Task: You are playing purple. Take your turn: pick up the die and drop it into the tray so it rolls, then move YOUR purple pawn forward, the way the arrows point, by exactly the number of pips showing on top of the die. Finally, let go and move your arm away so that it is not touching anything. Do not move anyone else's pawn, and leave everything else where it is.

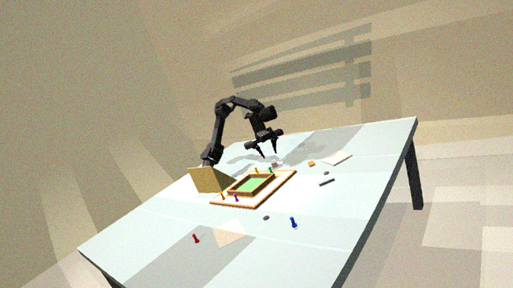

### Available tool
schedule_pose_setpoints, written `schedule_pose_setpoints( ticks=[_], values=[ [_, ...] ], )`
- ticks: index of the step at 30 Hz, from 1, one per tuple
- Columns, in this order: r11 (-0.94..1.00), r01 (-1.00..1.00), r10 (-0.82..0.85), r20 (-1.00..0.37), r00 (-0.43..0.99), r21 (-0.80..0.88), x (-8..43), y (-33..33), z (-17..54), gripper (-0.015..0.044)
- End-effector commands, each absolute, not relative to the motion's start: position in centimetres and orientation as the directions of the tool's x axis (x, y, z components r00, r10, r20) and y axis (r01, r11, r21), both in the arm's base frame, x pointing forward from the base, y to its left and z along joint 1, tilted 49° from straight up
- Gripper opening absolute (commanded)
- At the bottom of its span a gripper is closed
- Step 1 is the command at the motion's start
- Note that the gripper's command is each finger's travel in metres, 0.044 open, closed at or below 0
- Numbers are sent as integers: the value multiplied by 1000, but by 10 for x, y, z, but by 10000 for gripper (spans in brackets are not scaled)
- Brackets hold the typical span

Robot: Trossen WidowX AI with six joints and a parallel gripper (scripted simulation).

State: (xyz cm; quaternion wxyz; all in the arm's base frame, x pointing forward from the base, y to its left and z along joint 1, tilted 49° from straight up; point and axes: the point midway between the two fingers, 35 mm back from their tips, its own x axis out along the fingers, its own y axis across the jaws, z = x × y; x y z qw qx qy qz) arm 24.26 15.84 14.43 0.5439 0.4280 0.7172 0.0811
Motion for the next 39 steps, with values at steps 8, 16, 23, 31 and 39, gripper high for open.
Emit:
schedule_pose_setpoints(
  ticks=[8, 16, 23, 31, 39],
  values=[
    [594, 593, 742, -655, -143, 543, 235, 172, 147, 275],
    [593, 593, 743, -654, -143, 544, 233, 183, 137, 275],
    [594, 593, 743, -654, -143, 544, 232, 192, 130, 275],
    [593, 593, 743, -654, -143, 544, 230, 201, 122, 275],
    [592, 593, 744, -653, -143, 545, 228, 207, 117, 222]
  ],
)
